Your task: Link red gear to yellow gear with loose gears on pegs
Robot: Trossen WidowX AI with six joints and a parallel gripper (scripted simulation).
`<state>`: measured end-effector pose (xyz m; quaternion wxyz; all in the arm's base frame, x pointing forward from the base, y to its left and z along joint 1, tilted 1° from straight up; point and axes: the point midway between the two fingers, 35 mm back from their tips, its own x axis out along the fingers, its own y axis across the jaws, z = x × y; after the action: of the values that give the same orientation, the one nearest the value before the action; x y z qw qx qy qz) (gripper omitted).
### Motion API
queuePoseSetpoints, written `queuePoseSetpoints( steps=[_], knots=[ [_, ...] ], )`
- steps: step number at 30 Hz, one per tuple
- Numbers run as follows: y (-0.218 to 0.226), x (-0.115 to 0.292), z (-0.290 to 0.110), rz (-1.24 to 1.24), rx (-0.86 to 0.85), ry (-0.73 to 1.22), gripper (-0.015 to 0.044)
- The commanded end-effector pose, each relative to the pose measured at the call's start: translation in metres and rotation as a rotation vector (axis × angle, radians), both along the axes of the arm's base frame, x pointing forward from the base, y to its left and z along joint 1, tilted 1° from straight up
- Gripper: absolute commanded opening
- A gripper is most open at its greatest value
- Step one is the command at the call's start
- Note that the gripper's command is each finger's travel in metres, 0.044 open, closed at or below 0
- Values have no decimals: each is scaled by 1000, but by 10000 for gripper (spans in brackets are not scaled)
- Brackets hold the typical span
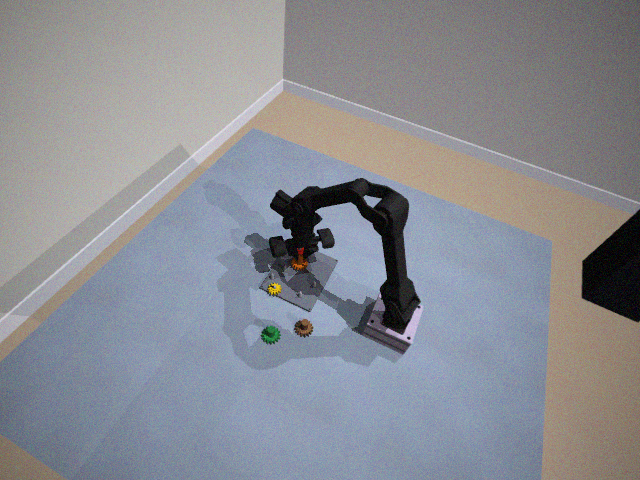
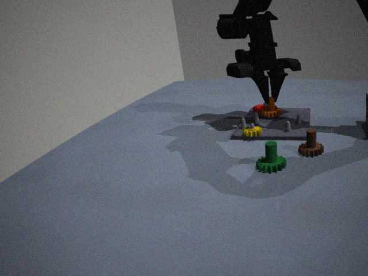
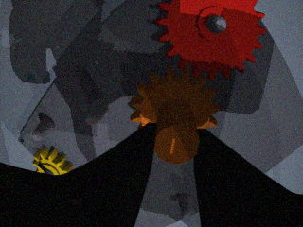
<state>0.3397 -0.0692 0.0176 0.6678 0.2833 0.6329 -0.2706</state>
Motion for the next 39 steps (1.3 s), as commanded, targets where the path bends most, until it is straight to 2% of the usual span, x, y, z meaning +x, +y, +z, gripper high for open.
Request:
queuePoseSetpoints(
  steps=[1,10,20,25,26,30,36,39],
  knots=[
    [0,0,-1,81,-2,0,0],
    [0,1,-3,94,-3,0,0],
    [1,0,-5,-107,8,-1,0],
    [-1,1,0,-75,6,-1,131],
    [-1,1,0,-72,6,-1,140],
    [-1,1,5,-72,6,-1,140],
    [-1,-1,43,-72,6,-1,140],
    [-1,-1,44,-72,6,-1,140]
  ],
)
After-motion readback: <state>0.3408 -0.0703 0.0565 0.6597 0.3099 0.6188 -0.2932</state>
